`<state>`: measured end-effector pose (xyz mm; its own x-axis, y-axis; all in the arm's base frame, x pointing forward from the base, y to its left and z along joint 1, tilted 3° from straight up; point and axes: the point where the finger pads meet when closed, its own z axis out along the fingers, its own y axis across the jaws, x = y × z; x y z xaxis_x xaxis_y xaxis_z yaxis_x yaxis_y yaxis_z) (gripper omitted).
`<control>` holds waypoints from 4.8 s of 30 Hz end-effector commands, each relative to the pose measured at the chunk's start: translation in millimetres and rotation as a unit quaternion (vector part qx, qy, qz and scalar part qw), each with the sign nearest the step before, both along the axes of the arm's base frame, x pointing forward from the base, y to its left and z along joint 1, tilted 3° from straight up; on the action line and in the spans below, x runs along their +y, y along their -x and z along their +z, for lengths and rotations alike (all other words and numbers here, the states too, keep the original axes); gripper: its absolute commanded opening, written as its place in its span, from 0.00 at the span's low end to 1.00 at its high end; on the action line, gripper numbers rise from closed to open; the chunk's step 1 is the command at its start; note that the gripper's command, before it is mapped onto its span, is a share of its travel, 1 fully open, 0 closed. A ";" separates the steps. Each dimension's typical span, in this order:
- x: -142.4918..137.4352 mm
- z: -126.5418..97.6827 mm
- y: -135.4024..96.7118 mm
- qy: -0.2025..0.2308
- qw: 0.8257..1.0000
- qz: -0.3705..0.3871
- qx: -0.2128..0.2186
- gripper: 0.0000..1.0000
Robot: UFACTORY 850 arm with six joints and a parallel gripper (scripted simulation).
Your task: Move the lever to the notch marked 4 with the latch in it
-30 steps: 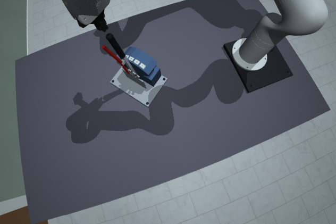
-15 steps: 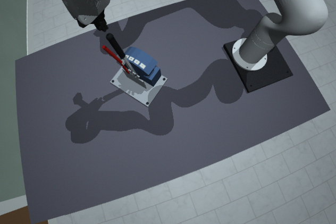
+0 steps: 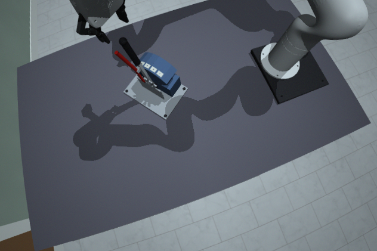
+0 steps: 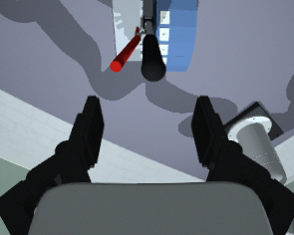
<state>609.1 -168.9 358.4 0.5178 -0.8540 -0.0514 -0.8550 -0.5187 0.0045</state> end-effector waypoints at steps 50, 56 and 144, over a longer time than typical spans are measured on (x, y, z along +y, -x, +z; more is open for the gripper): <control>0.2 -6.8 -0.3 0.000 1.000 0.000 -0.001 0.99; 0.4 -12.1 -0.2 0.000 1.000 0.000 -0.001 0.99; 1.0 -31.8 -0.4 0.000 1.000 0.000 -0.001 0.99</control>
